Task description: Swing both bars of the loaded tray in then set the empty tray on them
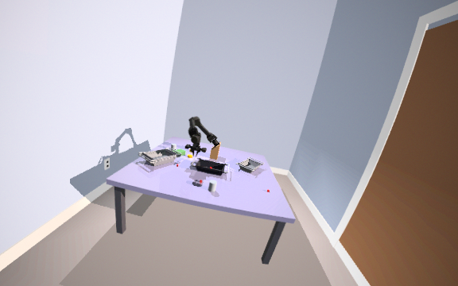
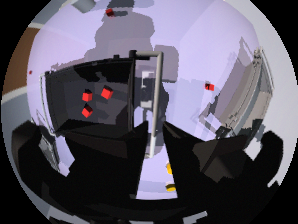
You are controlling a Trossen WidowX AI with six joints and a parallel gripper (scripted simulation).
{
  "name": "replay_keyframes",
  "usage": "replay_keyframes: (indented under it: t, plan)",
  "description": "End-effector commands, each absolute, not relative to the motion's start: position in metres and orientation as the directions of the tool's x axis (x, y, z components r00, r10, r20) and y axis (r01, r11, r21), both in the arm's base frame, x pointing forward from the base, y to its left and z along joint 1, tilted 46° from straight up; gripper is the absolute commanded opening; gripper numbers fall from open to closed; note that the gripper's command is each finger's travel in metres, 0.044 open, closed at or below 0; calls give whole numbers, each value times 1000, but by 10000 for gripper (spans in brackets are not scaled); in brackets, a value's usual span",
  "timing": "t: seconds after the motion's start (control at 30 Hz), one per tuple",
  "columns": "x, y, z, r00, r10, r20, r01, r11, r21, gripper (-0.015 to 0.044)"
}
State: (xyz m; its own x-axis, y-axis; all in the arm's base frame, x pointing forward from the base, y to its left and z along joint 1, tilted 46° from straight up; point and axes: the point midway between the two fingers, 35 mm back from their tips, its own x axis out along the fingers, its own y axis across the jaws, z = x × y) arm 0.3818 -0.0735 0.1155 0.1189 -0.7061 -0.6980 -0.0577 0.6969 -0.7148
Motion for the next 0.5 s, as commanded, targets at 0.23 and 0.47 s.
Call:
replay_keyframes:
  t: [0.23,0.47]
  plan:
    - [386,-103,90,109,-715,-691,-51,690,-722,83]
    - [387,-119,76,109,-717,-689,-51,688,-724,83]
